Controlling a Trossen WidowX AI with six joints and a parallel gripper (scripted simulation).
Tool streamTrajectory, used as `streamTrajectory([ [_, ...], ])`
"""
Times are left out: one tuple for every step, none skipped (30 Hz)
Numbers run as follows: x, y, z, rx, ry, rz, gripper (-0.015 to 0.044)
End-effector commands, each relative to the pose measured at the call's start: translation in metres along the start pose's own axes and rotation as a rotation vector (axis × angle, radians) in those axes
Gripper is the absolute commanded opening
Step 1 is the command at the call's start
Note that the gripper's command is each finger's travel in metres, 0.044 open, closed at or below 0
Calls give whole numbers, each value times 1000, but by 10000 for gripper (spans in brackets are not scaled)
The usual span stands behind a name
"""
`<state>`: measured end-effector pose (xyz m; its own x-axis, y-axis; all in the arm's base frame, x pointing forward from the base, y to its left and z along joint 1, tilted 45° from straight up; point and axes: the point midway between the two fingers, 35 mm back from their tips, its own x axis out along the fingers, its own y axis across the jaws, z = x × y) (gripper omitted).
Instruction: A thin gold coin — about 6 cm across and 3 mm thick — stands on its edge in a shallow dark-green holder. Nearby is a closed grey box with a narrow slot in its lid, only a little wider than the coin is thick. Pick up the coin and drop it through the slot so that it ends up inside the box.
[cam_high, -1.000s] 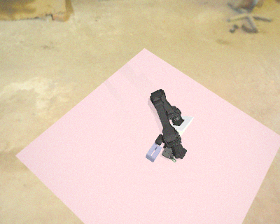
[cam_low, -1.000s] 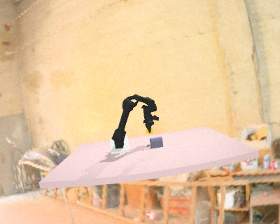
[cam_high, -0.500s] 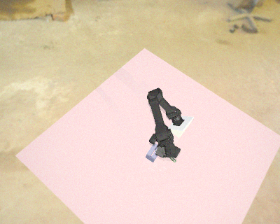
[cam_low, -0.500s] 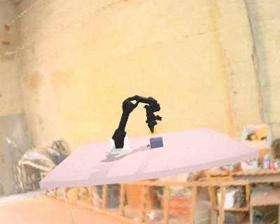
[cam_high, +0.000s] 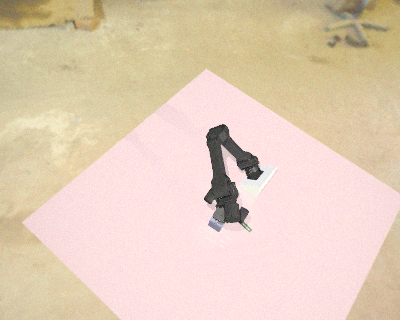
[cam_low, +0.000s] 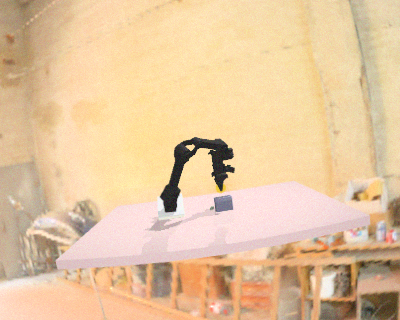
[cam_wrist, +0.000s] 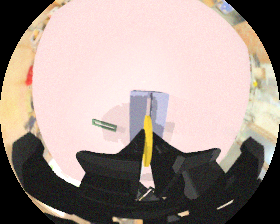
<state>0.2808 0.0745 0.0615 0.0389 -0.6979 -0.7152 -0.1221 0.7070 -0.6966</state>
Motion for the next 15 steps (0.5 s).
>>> streamTrajectory([
  [-1, -4, 2, 1, -3, -2, 4],
  [0, -3, 1, 0, -2, -1, 0],
  [0, -1, 1, 0, -1, -1, 0],
  [0, 0, 0, 0, 0, 0, 0],
  [0, 0, 0, 0, 0, 0, 0],
  [0, 0, 0, 0, 0, 0, 0],
  [0, 0, 0, 0, 0, 0, 0],
  [0, 0, 0, 0, 0, 0, 0],
  [0, 0, 0, 0, 0, 0, 0],
  [0, 0, 0, 0, 0, 0, 0],
  [0, 0, 0, 0, 0, 0, 0],
  [0, 0, 0, 0, 0, 0, 0],
  [0, -1, 0, 0, 0, 0, 0],
  [0, -1, 0, 0, 0, 0, 0],
  [0, -2, 1, 1, 0, 0, 0],
])
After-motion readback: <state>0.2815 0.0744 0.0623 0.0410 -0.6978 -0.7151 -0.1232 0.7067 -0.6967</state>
